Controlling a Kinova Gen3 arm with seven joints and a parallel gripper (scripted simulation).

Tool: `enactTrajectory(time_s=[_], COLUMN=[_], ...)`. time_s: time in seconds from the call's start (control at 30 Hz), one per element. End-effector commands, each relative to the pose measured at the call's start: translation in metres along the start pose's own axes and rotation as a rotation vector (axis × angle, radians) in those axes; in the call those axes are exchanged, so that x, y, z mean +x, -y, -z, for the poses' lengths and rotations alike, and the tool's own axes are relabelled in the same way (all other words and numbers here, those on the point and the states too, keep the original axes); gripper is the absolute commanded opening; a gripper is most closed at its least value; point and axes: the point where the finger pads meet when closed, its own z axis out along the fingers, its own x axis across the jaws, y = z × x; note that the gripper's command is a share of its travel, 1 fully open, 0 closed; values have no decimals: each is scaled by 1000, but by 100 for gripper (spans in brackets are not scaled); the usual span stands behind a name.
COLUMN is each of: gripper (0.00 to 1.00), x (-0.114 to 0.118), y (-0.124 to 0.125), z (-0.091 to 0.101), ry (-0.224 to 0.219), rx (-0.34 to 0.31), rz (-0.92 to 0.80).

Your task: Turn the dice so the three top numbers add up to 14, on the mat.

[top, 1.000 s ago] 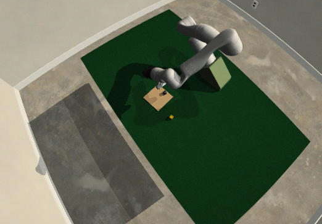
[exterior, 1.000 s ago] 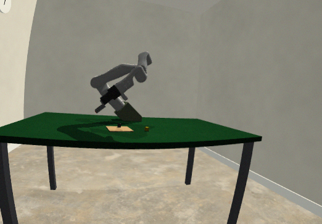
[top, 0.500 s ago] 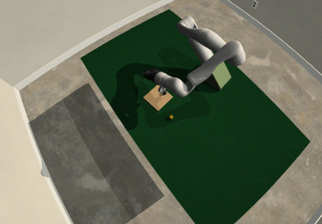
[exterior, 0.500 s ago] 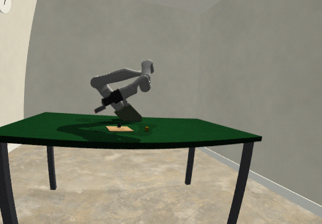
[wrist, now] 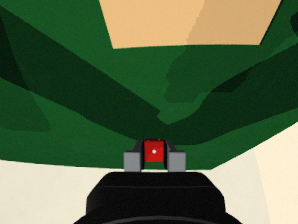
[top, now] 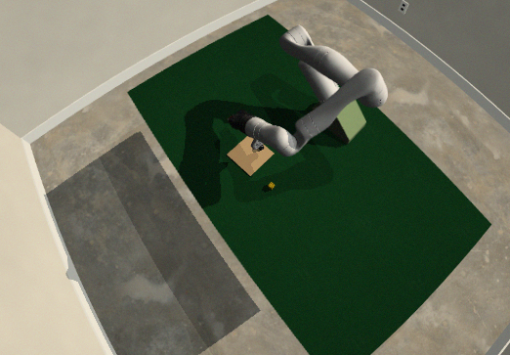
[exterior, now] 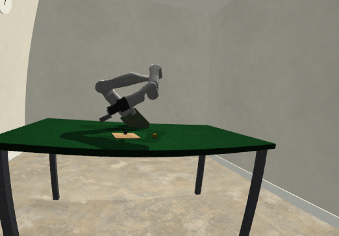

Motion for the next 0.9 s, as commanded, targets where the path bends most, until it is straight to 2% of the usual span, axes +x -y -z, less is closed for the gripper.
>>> enactTrajectory(time_s=[0.0,0.43,0.87], gripper=[40,40,40], x=[0,1,1], y=[3,43,49], z=[-4,-24,-28], ry=[2,2,2], rx=[-6,-6,-6], rz=[2,2,2])
